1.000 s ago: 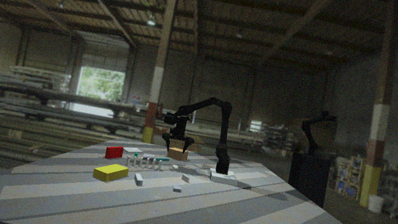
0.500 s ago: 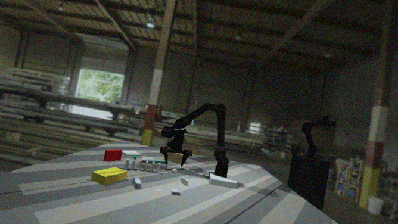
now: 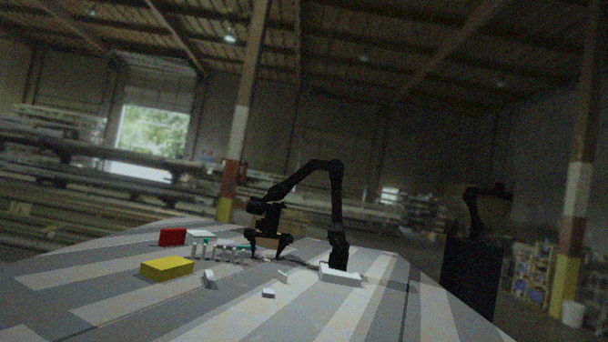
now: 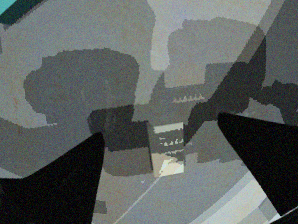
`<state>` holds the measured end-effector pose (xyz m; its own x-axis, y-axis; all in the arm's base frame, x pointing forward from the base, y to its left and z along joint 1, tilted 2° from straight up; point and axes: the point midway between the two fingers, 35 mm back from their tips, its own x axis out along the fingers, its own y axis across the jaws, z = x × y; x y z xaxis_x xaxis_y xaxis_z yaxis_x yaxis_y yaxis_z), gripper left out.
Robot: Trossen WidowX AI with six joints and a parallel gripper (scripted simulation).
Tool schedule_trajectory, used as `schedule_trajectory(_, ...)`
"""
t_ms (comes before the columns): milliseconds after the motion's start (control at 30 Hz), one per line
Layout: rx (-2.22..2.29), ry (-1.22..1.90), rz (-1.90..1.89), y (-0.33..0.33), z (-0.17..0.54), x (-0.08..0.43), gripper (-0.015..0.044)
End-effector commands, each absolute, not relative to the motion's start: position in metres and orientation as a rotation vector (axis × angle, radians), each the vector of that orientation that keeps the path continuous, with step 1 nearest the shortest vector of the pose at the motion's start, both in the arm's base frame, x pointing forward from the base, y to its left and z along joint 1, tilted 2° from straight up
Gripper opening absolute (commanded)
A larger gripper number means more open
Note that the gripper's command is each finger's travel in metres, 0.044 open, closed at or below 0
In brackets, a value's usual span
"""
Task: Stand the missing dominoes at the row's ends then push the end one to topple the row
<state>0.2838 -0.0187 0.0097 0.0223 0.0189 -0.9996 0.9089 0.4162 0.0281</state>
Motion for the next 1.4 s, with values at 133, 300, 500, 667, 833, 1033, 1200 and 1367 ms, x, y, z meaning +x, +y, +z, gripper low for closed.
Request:
schedule_trajectory(133, 0.912, 1.380, -0.866, -0.018, 0.005, 0.281, 0.0387)
schedule_trajectory(300, 0.912, 1.380, -0.866, -0.018, 0.005, 0.281, 0.0256)
schedule_trajectory(500, 0.912, 1.380, -0.866, -0.018, 0.005, 0.281, 0.0107)
schedule_trajectory(667, 0.912, 1.380, -0.866, -0.018, 0.005, 0.281, 0.0107)
schedule_trajectory(833, 0.912, 1.380, -0.866, -0.018, 0.005, 0.281, 0.0107)
schedule_trajectory(1033, 0.912, 1.380, -0.865, -0.015, 0.064, 0.286, 0.0107)
schedule_trajectory(1200, 0.913, 1.379, -0.865, -0.013, 0.096, 0.288, 0.0107)
schedule_trajectory(1367, 0.874, 1.395, -0.827, -0.017, 0.096, 0.286, 0.0107)
